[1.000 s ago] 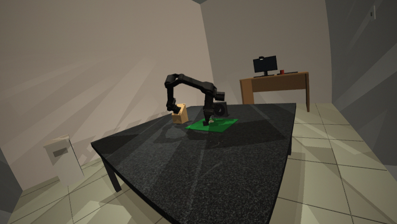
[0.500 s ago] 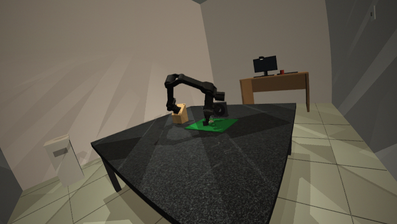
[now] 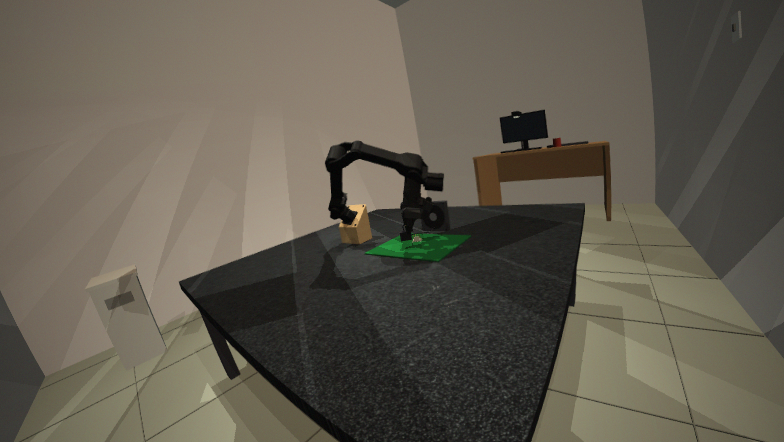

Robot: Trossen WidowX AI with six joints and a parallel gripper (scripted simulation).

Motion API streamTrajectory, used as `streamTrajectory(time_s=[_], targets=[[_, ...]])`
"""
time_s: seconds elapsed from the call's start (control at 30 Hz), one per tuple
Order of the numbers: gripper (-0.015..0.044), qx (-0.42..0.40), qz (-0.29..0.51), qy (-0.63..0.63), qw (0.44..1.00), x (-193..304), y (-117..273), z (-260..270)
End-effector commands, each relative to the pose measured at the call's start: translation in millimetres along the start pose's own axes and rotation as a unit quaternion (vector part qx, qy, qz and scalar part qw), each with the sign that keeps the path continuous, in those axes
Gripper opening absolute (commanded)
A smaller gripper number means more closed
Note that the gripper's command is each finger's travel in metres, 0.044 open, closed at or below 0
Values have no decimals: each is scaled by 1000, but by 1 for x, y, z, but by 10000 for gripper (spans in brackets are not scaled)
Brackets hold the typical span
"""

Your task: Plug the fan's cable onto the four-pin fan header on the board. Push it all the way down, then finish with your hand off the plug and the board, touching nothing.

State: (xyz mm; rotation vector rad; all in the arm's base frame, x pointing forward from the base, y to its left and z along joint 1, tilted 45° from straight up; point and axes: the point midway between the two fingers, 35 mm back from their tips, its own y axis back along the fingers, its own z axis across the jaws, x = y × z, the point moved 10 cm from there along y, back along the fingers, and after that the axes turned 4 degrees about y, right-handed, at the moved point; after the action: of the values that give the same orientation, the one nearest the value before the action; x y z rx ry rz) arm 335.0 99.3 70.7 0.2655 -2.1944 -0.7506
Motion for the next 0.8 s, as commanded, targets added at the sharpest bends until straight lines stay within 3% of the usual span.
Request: streamTrajectory(time_s=[0.0, 0.77], targets=[[0, -2, -3, -3, 1000, 2, 12, -1], [0, 0, -15, -1, 1000, 25, 69, 2]])
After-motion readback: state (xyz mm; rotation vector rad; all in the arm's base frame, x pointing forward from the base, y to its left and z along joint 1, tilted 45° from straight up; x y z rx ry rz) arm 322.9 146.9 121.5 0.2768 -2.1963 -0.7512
